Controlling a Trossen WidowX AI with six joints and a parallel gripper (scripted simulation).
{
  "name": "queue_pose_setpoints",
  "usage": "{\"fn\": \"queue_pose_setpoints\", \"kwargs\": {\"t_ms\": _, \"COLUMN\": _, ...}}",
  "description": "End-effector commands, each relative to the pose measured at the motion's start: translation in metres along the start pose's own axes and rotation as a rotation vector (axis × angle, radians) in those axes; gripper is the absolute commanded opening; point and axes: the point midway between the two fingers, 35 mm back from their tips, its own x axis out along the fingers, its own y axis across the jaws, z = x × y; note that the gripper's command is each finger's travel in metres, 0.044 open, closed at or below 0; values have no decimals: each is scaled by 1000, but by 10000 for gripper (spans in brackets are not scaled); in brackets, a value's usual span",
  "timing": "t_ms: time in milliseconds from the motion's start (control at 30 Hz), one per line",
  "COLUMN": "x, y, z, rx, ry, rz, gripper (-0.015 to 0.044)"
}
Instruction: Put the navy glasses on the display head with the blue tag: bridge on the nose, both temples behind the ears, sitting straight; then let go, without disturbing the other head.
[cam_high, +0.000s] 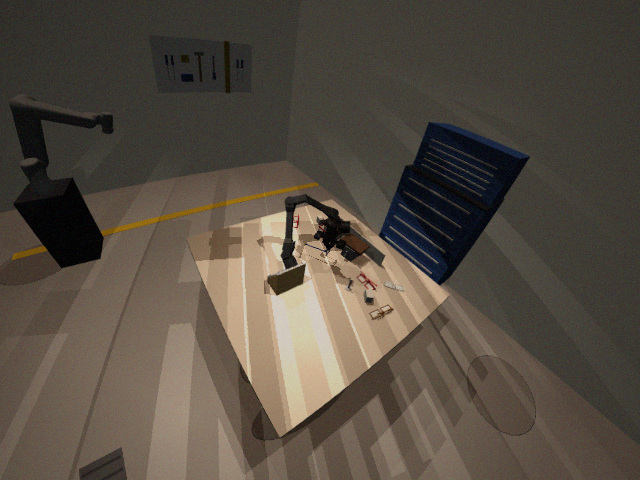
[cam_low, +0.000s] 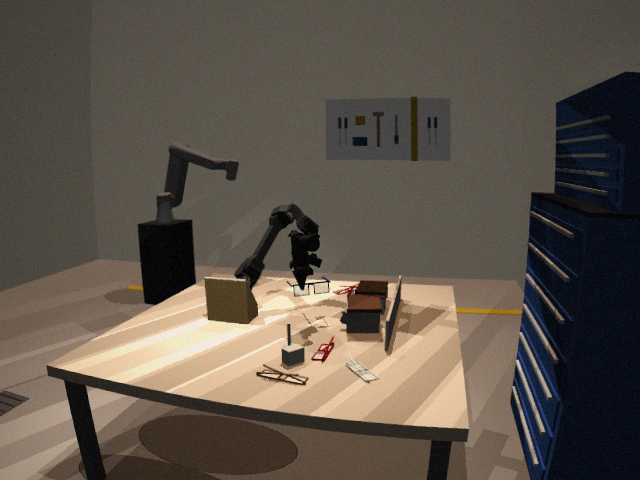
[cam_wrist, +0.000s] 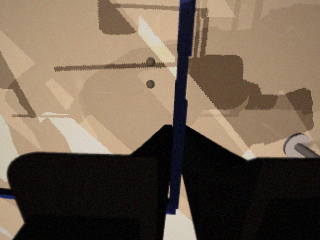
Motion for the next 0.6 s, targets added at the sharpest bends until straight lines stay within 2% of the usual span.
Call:
{"fn": "queue_pose_setpoints", "kwargs": {"t_ms": 0, "x": -11, "y": 11, "z": 3, "rx": 119, "ry": -37, "rz": -24, "gripper": 0}}
{"fn": "queue_pose_setpoints", "kwargs": {"t_ms": 567, "x": -48, "y": 53, "z": 6, "rx": 652, "ry": -198, "rz": -80, "gripper": 0}}
